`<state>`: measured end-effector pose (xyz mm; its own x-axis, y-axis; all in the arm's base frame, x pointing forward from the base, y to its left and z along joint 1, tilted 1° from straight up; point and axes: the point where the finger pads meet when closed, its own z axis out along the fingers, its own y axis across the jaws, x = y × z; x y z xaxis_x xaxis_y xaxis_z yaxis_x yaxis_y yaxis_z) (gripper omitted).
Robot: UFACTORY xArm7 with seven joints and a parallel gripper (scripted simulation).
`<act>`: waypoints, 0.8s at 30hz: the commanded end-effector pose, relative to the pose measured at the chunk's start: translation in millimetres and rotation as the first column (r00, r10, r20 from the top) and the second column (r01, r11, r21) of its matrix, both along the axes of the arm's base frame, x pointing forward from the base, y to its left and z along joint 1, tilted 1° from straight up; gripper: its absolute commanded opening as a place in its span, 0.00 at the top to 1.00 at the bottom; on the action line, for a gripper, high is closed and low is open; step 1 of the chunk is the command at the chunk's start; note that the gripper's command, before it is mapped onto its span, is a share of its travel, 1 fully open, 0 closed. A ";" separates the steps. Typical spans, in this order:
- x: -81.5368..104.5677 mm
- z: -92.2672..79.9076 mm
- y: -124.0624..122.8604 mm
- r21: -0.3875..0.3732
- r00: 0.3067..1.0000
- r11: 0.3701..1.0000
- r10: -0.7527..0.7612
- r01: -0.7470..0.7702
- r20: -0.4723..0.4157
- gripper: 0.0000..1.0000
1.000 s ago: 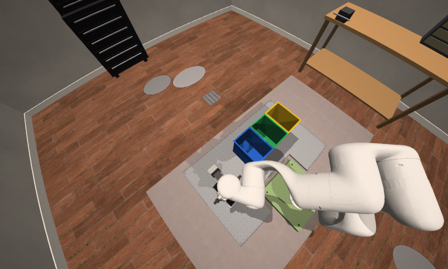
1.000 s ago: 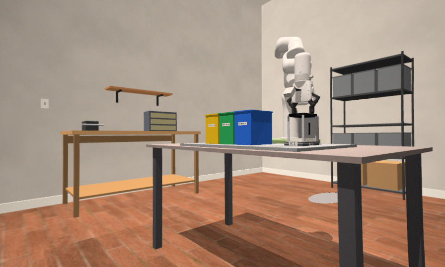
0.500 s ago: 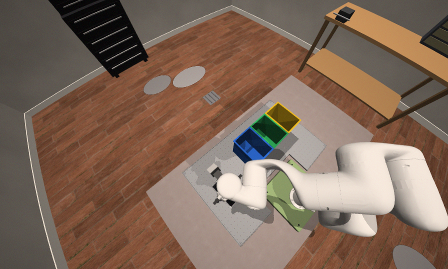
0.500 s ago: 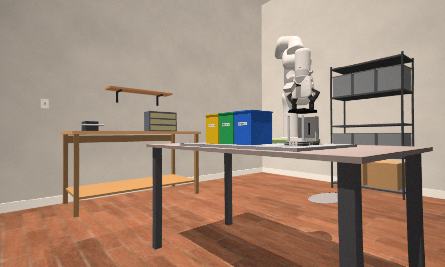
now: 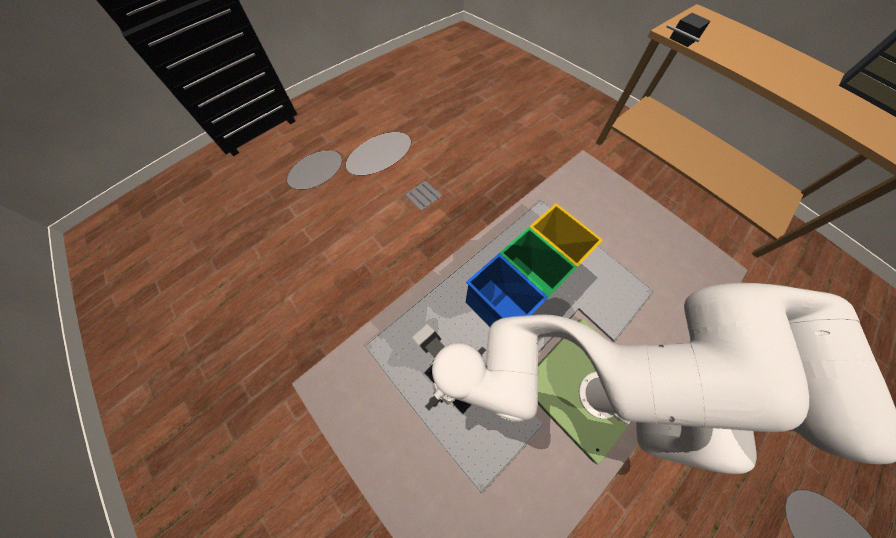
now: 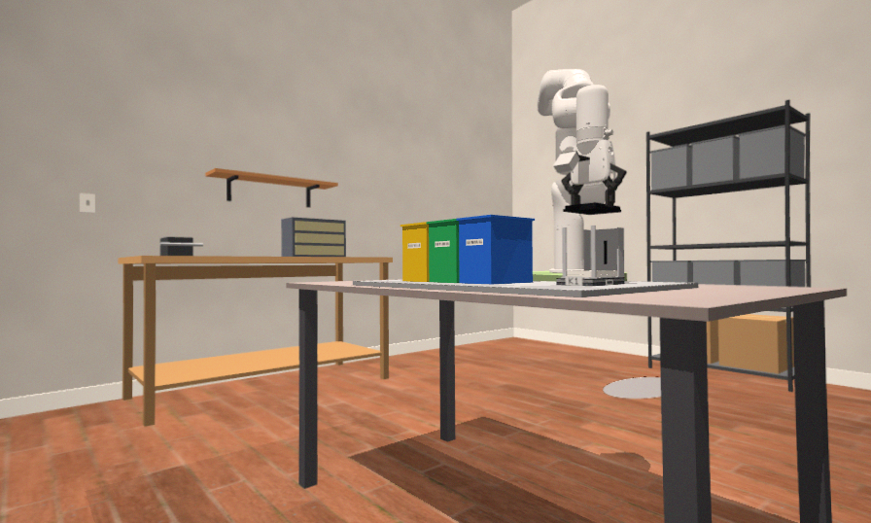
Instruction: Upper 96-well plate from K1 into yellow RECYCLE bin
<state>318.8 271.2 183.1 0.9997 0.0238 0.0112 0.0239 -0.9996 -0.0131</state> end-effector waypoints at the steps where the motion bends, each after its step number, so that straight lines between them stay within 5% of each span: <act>1: 1.1 7.9 0.9 0.004 1.000 1.000 0.000 0.000 0.004 1.00; 24: 0.6 42.9 0.3 0.004 1.000 1.000 0.000 0.000 0.004 1.00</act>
<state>318.6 270.8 220.1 0.9996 0.0237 0.0123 0.0239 -0.9996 -0.0139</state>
